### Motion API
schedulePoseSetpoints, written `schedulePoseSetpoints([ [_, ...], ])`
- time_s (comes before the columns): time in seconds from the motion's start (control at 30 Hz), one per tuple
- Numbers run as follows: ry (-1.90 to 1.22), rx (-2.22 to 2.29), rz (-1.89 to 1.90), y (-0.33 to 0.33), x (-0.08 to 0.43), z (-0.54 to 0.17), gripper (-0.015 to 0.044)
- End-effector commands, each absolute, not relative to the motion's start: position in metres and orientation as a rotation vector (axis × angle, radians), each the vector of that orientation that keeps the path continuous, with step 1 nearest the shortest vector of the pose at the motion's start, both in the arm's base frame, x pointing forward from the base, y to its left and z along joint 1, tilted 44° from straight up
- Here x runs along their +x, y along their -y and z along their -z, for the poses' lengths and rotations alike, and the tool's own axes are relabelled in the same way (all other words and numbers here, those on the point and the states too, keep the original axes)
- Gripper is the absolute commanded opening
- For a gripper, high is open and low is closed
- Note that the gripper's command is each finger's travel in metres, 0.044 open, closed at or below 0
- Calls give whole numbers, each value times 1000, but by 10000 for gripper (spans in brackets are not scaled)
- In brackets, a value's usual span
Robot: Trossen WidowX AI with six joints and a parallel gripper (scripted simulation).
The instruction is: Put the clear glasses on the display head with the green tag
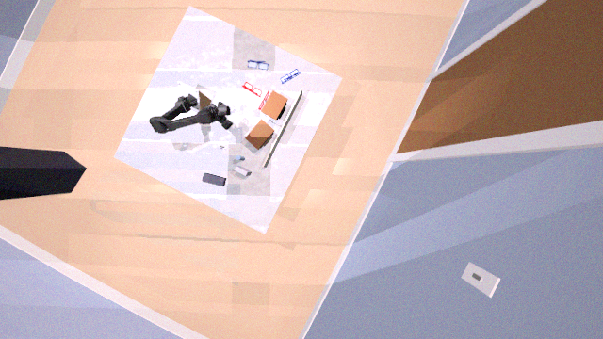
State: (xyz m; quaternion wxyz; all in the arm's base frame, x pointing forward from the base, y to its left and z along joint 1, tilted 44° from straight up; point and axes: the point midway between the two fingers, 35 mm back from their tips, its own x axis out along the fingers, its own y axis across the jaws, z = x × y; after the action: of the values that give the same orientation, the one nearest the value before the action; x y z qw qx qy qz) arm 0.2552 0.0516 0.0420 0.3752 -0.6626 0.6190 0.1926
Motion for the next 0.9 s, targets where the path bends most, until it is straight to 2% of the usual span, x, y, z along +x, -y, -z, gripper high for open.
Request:
schedulePoseSetpoints([
  [0.0,-1579,-1689,-488,-60,253,-51,0],
  [0.27,-1576,-1680,-502,-48,262,-64,0],
  [0.87,-1562,-1671,-515,33,281,-143,0],
])
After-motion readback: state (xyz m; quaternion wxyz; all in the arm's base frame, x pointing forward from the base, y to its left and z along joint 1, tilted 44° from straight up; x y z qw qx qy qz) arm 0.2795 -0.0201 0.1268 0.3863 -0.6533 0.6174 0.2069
